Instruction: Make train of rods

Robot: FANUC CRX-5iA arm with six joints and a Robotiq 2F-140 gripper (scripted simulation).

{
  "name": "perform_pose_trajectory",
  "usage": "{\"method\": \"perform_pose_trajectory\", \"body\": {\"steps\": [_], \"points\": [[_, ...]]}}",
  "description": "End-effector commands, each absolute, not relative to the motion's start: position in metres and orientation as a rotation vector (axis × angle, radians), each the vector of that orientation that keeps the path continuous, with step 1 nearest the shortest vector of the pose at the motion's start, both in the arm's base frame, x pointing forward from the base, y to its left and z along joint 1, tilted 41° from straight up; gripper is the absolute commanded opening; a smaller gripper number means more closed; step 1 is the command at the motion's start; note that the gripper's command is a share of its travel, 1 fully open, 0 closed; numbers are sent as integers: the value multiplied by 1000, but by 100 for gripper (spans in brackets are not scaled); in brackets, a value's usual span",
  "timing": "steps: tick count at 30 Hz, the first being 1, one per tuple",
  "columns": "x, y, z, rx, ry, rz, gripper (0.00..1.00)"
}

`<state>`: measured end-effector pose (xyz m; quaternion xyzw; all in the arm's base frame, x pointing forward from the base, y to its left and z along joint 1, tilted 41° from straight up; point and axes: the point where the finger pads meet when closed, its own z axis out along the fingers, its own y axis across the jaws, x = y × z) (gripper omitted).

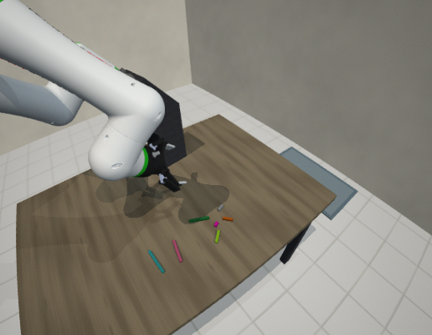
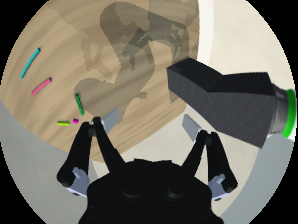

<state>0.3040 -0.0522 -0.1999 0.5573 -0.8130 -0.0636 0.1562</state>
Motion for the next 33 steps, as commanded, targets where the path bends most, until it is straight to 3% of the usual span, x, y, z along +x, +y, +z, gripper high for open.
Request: {"method": "perform_pose_trajectory", "body": {"steps": [1, 20, 33], "points": [[304, -52, -200, 1596, -2328, -182, 100], [304, -56, -200, 1609, -2312, -174, 100], [330, -149, -190, 1983, -1763, 26, 100]]}}
